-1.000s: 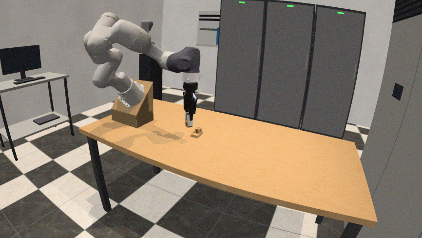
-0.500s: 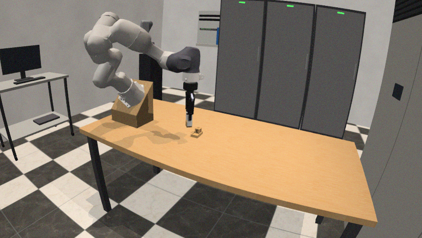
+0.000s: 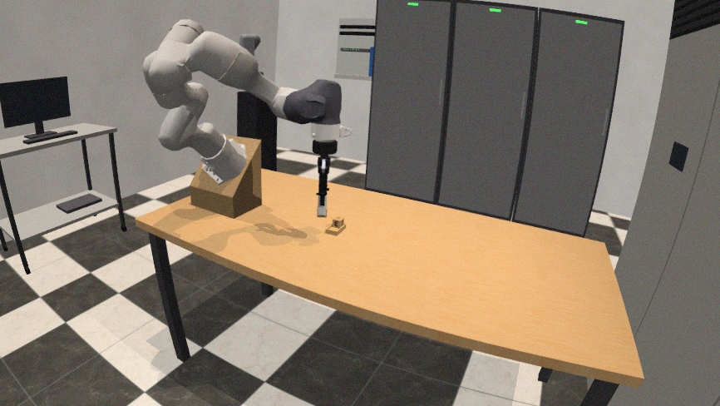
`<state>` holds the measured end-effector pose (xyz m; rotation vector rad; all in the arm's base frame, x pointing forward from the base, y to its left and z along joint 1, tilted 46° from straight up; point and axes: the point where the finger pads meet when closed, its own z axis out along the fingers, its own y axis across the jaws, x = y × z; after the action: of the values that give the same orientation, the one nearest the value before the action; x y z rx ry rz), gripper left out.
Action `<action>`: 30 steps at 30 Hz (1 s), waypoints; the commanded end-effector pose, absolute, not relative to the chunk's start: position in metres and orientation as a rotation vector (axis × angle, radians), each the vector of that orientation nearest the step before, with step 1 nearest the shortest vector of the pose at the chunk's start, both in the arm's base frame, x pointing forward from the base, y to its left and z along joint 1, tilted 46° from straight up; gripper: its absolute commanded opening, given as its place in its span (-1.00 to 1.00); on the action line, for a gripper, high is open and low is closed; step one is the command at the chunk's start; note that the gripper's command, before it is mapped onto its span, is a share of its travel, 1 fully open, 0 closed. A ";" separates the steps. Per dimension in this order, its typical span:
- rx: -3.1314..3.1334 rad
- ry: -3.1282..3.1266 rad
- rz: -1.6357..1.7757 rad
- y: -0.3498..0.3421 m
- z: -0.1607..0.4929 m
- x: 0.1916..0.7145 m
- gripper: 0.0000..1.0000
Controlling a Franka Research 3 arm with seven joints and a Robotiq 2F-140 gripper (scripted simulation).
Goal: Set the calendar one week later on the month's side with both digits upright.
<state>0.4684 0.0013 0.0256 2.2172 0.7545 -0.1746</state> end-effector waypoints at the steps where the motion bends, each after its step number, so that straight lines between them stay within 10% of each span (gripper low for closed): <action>1: 2.258 0.595 -0.093 0.003 0.025 0.468 -0.66; 30: 2.319 0.262 0.052 0.002 0.026 0.468 -0.66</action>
<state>0.4673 0.0016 0.0257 2.3128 0.3121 0.0218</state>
